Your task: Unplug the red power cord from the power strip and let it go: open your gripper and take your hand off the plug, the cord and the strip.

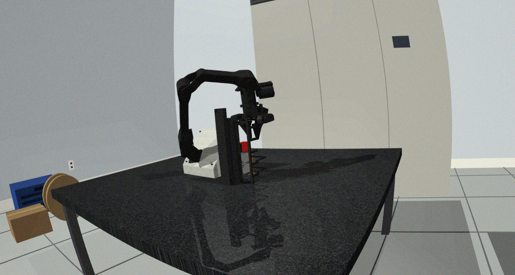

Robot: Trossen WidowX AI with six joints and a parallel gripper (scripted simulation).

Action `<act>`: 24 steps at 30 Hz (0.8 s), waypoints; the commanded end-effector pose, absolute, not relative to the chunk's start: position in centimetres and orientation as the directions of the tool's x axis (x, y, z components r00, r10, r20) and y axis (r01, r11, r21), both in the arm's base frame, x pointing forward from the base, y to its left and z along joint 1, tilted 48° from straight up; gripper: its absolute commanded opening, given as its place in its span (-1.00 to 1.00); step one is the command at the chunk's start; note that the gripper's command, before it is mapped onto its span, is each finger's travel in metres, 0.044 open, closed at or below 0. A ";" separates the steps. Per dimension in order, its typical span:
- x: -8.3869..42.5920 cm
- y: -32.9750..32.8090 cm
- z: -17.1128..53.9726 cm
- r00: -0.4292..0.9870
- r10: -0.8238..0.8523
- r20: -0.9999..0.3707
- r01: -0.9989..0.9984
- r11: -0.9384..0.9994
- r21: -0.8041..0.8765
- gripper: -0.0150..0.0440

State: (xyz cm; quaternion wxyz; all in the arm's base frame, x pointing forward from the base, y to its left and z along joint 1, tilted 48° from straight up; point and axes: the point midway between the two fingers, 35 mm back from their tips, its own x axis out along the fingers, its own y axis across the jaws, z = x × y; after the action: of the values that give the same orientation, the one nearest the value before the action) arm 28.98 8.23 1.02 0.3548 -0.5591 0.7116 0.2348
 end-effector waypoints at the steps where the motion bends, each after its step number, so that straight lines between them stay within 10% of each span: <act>1: 27.3 8.0 1.1 -0.130 -0.714 -0.688 -0.984 0.181 -0.002 0.05; 24: 27.1 6.5 2.7 -0.130 -0.715 -0.687 -0.984 0.181 -0.001 0.05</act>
State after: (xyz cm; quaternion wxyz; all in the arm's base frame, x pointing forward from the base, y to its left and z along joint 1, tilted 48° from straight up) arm 27.27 7.03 2.32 0.2886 -0.5939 0.7131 0.2356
